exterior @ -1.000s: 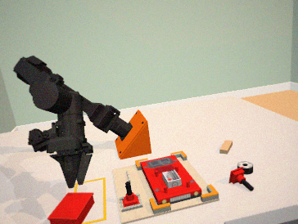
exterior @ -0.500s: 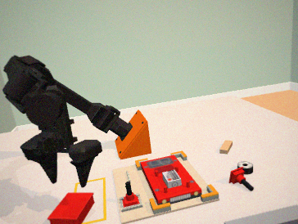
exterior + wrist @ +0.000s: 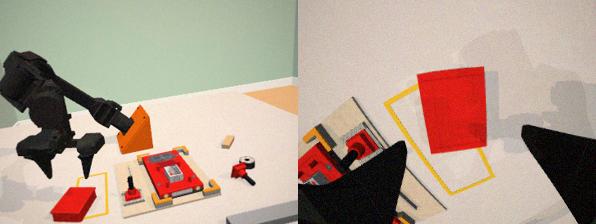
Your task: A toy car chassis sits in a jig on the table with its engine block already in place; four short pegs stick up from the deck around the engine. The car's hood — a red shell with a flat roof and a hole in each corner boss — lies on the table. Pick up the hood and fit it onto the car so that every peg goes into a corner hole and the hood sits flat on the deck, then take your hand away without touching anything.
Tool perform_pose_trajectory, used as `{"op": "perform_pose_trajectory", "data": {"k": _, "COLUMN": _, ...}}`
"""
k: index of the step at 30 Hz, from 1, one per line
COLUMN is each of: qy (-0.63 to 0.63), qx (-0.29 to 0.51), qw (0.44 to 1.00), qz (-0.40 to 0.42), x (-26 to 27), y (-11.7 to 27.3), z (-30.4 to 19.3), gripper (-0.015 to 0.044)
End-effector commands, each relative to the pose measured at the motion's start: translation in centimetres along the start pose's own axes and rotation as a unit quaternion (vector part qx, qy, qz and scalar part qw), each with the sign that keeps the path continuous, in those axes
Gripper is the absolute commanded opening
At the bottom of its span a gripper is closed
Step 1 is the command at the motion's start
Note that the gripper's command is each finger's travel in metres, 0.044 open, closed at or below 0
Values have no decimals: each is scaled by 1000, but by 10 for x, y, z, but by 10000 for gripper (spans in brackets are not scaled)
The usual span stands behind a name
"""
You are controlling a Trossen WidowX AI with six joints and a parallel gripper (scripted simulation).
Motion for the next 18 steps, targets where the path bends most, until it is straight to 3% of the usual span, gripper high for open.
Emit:
{"op": "perform_pose_trajectory", "data": {"k": 1, "qy": 7, "qx": 4, "qw": 1000, "qz": -1, "x": 2, "y": -3, "z": 0, "gripper": 440}}
{"op": "perform_pose_trajectory", "data": {"k": 18, "qy": 7, "qx": 4, "qw": 1000, "qz": -1, "x": 3, "y": -17, "z": 1, "gripper": 440}}
Point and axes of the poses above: the point midway between the two fingers, 35 mm back from their tips, its own y axis back along the fingers, its own x axis across the jaws, z = x × y, the point moved 10 cm from there along y, back along the fingers, and after that the axes turned 14 degrees about -y, right-handed, at the moved point
